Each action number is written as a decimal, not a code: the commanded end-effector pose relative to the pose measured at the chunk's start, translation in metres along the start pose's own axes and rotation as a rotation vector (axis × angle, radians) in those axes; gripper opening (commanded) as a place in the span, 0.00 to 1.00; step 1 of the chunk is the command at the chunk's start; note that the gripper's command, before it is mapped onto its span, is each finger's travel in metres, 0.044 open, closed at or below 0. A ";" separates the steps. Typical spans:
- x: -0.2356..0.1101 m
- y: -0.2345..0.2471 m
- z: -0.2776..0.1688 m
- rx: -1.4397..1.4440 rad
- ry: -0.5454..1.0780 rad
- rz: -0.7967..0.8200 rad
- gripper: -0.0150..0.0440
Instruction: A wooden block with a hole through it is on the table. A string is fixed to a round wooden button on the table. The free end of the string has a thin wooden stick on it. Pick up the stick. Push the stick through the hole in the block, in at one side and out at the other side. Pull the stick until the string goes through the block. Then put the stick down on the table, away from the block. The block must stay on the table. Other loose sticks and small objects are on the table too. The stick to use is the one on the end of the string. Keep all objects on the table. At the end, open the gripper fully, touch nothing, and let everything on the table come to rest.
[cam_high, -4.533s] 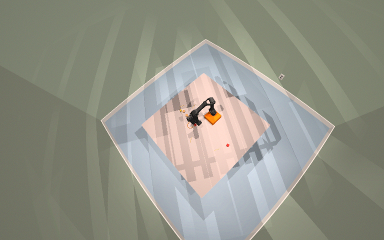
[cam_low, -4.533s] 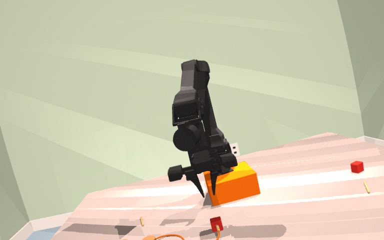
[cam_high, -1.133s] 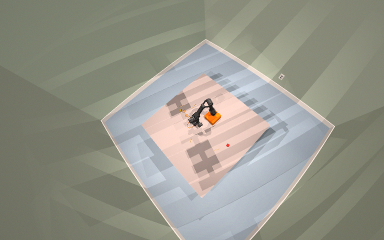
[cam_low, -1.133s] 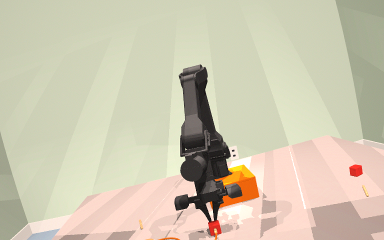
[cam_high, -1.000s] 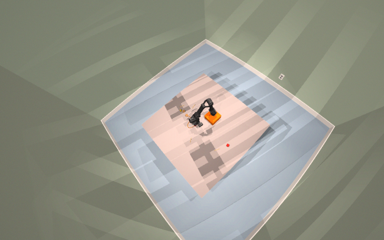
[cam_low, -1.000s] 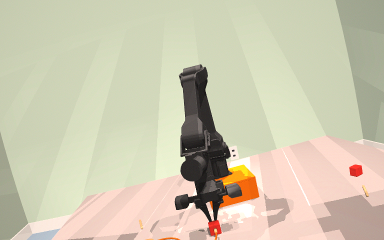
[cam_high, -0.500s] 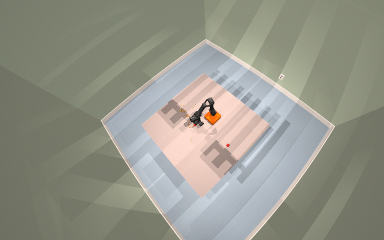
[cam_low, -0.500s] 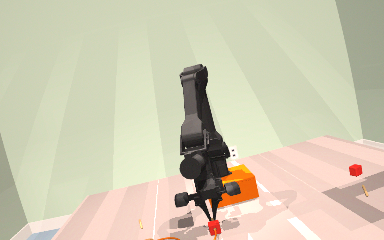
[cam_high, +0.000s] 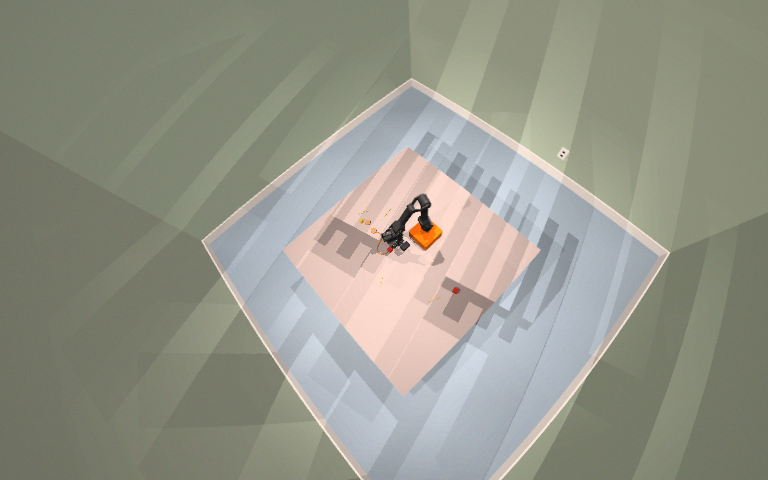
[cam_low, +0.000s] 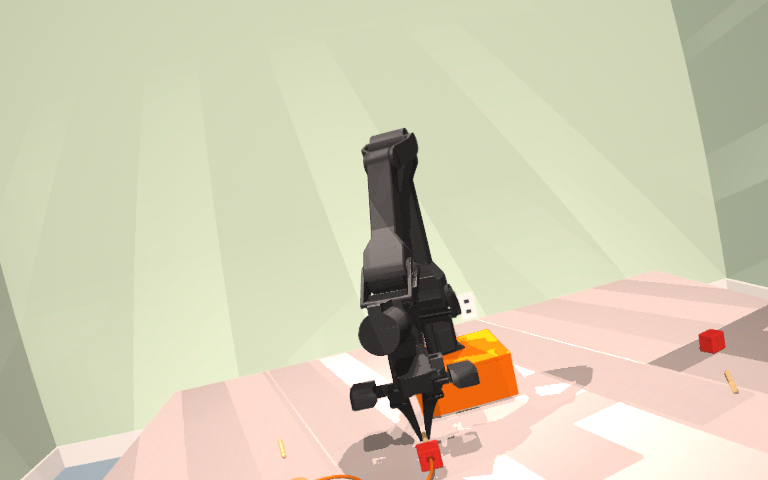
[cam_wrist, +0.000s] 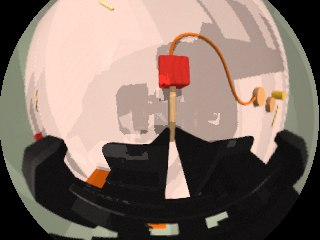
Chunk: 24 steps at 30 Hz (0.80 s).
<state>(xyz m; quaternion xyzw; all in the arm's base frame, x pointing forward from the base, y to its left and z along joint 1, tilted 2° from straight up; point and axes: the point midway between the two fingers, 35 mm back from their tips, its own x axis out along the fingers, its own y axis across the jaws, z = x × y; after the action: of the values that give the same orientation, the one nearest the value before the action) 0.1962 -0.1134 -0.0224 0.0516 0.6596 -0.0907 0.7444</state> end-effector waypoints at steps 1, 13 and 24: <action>0.000 0.000 -0.007 -0.004 0.003 0.000 0.25; 0.000 -0.001 -0.019 -0.005 0.004 -0.003 0.25; -0.001 -0.001 -0.029 -0.005 0.006 -0.005 0.25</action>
<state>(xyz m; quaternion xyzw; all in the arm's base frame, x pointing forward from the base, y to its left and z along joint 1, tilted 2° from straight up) 0.1732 -0.1099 -0.0237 0.0497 0.6600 -0.0927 0.7439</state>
